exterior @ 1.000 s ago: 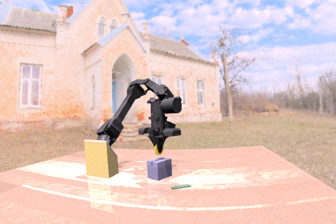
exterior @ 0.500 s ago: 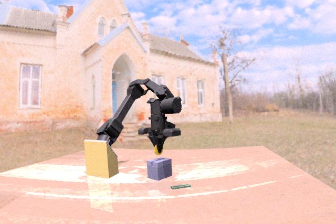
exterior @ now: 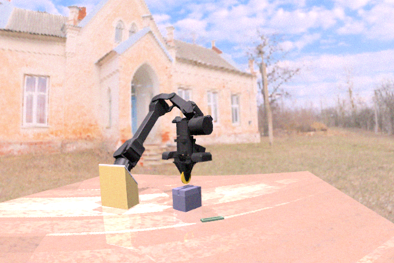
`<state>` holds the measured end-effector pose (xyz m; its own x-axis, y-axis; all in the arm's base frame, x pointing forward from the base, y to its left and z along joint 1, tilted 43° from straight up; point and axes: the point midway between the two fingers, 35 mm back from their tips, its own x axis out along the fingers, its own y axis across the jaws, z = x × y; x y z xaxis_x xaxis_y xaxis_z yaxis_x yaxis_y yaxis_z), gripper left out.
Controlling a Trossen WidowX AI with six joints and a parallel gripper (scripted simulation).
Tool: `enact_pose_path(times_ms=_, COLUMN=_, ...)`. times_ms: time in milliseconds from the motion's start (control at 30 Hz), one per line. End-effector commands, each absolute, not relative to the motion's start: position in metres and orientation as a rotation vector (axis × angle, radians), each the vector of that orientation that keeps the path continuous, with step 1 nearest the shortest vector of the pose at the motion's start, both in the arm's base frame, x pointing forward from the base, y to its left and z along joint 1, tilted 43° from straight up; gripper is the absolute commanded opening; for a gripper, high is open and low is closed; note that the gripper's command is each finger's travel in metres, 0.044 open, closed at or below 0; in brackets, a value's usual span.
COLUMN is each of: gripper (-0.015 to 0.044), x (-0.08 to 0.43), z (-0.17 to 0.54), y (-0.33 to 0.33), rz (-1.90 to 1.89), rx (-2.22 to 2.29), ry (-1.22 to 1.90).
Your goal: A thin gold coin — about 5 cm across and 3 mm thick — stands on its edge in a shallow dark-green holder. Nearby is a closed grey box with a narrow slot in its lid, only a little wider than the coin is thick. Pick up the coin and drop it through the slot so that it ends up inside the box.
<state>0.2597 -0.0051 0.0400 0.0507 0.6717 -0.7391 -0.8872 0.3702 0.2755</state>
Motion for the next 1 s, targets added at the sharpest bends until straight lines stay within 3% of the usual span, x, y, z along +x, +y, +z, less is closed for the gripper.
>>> enact_pose_path(times_ms=0, gripper=0.0000, x=0.2584, z=0.0385, y=-0.0028, rz=1.209, rx=-0.274, ry=0.932)
enact_pose_path(times_ms=867, gripper=0.0000, x=0.2597, z=0.0311, y=0.0044, rz=1.210, rx=-0.275, ry=0.931)
enact_pose_path(times_ms=967, gripper=0.0079, x=0.2608, z=0.0324, y=0.0025, rz=1.211, rx=-0.286, ry=0.931)
